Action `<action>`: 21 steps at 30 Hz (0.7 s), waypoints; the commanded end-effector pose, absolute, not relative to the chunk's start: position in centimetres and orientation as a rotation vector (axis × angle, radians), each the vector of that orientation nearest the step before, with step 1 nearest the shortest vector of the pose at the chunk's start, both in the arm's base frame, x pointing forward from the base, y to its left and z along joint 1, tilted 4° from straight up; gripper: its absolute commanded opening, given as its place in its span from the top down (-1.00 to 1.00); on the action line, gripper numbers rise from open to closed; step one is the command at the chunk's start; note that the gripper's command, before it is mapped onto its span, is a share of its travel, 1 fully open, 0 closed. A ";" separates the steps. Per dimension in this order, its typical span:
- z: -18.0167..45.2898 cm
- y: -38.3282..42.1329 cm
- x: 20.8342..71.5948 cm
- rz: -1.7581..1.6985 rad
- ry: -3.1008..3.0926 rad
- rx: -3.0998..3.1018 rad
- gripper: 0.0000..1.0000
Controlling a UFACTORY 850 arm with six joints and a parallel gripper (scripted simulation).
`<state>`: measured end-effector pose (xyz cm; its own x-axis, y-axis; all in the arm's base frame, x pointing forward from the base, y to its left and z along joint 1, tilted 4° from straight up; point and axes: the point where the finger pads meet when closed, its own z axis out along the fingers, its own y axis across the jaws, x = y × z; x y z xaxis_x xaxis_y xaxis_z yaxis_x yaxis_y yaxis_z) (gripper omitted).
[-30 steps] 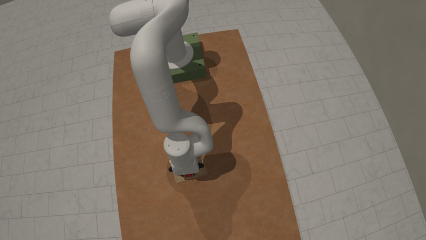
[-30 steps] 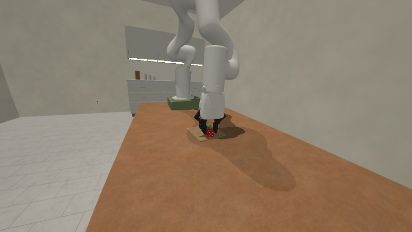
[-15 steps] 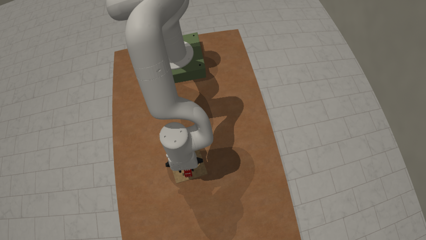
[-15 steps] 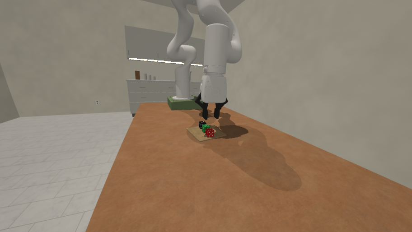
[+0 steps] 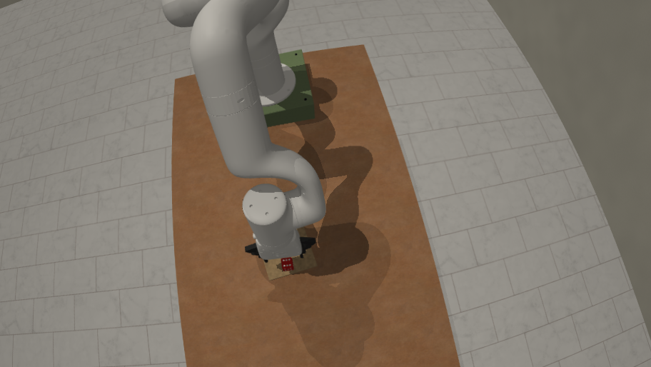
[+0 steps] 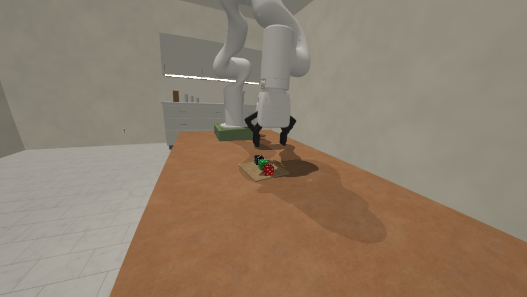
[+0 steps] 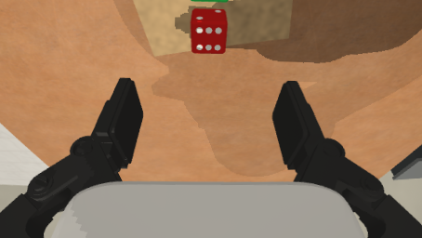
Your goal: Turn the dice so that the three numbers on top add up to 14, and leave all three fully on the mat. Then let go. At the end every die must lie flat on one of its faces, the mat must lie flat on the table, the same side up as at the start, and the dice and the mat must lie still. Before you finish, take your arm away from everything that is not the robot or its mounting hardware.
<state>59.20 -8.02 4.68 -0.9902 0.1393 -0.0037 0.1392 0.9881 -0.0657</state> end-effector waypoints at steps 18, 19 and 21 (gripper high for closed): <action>5.1 -8.0 59.3 0.104 -3.134 -0.220 -1.00; 5.2 -8.0 59.3 0.104 -3.134 -0.220 -1.00; 5.7 -8.0 59.3 0.104 -3.134 -0.220 -1.00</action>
